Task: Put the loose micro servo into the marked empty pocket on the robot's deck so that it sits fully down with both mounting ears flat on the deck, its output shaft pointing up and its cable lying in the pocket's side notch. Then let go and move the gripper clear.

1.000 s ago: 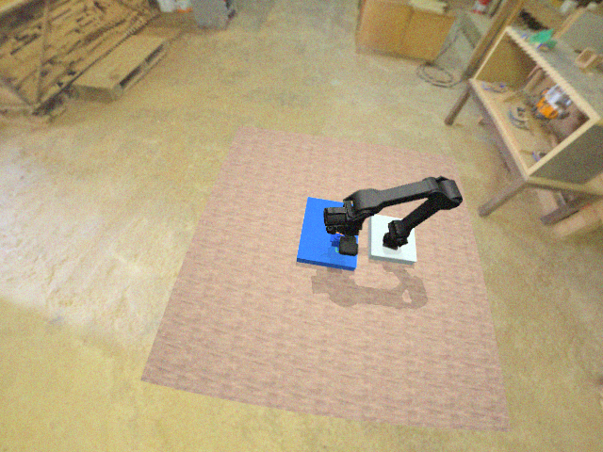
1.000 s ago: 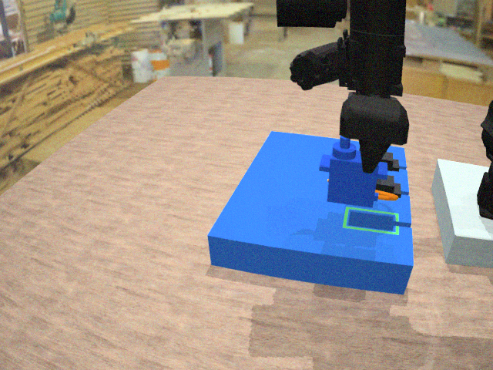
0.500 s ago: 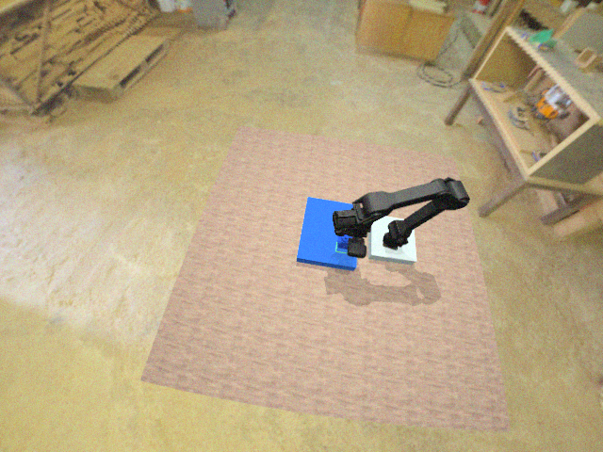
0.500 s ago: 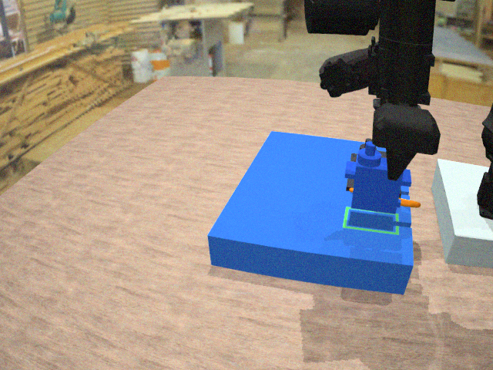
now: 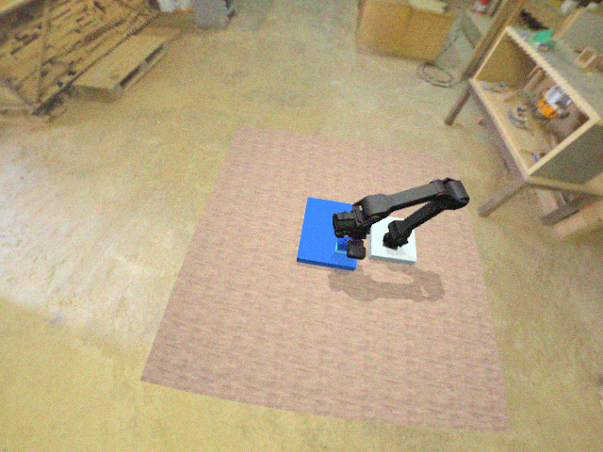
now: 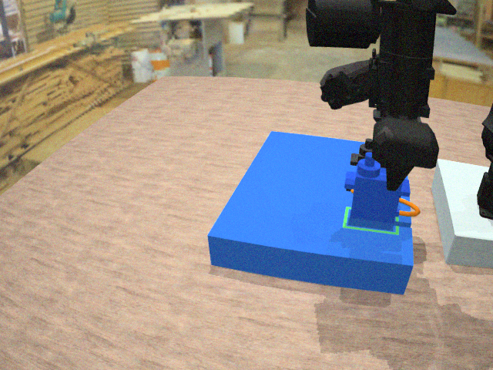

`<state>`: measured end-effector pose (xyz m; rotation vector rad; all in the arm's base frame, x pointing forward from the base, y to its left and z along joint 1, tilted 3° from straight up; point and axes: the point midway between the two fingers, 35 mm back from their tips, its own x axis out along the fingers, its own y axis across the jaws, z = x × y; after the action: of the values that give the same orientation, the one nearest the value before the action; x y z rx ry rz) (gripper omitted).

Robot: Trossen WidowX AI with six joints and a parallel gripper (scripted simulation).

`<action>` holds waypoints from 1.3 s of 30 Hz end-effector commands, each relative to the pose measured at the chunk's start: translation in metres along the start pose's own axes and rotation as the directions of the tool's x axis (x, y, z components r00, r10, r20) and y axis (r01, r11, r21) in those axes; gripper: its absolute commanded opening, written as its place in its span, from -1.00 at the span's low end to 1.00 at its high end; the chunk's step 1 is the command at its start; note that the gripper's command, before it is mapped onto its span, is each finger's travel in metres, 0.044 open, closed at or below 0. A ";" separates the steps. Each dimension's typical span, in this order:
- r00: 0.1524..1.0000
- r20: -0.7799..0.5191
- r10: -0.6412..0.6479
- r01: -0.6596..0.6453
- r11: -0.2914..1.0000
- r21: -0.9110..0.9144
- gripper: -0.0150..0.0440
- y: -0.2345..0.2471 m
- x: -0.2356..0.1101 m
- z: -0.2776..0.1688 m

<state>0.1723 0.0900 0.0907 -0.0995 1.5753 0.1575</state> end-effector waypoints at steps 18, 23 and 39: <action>1.000 0.000 0.005 -0.005 1.000 0.003 -0.49 0.001 0.014 0.000; 1.000 0.000 0.005 -0.005 1.000 0.003 -0.49 0.001 0.017 0.000; 1.000 0.000 0.005 -0.005 1.000 0.003 -0.49 0.001 0.021 0.000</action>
<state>0.1713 0.0917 0.0716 -0.0914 1.5791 0.1597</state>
